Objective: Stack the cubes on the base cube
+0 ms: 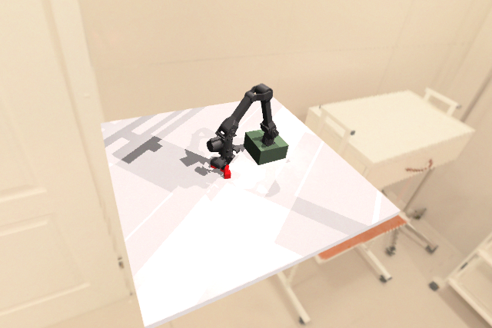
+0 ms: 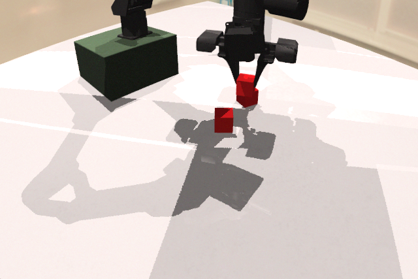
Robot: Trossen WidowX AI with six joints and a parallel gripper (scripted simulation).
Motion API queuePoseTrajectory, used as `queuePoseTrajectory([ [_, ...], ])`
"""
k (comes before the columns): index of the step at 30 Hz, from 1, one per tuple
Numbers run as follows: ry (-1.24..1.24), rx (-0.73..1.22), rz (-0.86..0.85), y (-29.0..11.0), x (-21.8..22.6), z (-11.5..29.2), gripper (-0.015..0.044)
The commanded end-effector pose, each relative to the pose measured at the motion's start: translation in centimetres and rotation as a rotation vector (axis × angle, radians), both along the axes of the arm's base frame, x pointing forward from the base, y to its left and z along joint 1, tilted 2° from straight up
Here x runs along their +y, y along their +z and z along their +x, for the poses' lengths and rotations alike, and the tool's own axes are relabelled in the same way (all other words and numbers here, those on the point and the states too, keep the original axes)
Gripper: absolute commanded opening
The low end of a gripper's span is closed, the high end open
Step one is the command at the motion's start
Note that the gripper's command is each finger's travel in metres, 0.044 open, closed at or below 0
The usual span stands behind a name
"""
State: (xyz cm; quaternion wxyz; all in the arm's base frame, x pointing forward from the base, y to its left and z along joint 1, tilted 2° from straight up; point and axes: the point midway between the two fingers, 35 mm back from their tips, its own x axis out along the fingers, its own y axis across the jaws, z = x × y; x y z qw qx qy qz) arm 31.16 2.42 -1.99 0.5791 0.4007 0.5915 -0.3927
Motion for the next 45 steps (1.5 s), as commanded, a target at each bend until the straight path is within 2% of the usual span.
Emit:
queuePoseTrajectory([
  [1, 0.002, -0.001, 0.003, 0.0, 0.0, 0.0, 0.0105],
  [5, 0.002, -0.001, 0.003, 0.0, 0.0, 0.0, 0.0105],
  [9, 0.002, -0.001, 0.003, 0.0, 0.0, 0.0, 0.0205],
  [35, 0.000, 0.000, 0.000, 3.0, -0.1, 0.0, 0.0205],
  [36, 0.001, 0.001, 0.000, 2.8, -0.2, 0.0, 0.0231],
  [38, 0.024, -0.004, 0.004, 3.4, -1.2, 0.3, 0.0265],
  [45, 0.189, -0.010, 0.002, 6.1, -6.3, 1.0, 0.0265],
])
